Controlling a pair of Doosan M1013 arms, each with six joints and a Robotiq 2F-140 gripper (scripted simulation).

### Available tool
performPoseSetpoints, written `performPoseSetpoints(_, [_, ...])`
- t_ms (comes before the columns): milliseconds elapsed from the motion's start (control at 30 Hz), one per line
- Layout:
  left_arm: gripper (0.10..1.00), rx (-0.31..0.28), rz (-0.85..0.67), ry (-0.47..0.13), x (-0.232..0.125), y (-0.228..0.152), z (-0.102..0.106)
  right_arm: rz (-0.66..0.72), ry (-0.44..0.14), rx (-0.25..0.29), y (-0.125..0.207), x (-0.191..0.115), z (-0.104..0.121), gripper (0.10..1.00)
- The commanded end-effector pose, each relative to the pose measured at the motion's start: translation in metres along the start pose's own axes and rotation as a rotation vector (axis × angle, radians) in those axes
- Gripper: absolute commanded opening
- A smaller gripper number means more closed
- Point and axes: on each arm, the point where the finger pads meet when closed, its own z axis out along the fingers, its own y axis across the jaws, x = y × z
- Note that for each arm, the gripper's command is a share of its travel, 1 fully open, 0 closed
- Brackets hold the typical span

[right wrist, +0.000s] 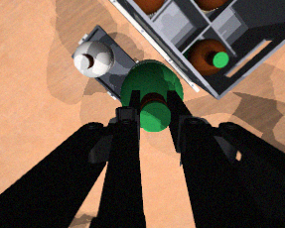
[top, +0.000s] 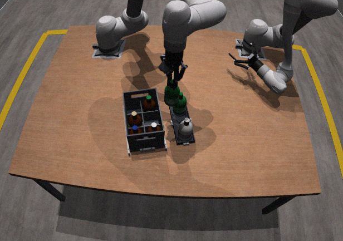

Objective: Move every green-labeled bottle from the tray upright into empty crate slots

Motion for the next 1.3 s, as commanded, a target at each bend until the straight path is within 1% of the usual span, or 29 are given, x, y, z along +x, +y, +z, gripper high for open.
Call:
performPoseSetpoints(0, [1.000,0.000,0.000,0.000,0.000,0.000,0.000,0.000,0.000,0.002,0.004,0.002,-0.001,0.099])
performPoseSetpoints(200, [1.000,0.000,0.000,0.000,0.000,0.000,0.000,0.000,0.000,0.002,0.012,0.006,-0.001,0.099])
performPoseSetpoints(700, [1.000,0.000,0.000,0.000,0.000,0.000,0.000,0.000,0.000,0.002,0.046,0.024,-0.001,0.099])
performPoseSetpoints(767, [1.000,0.000,0.000,0.000,0.000,0.000,0.000,0.000,0.000,0.002,0.046,0.024,-0.001,0.099])
performPoseSetpoints(1267, [1.000,0.000,0.000,0.000,0.000,0.000,0.000,0.000,0.000,0.002,0.082,0.043,-0.001,0.099])
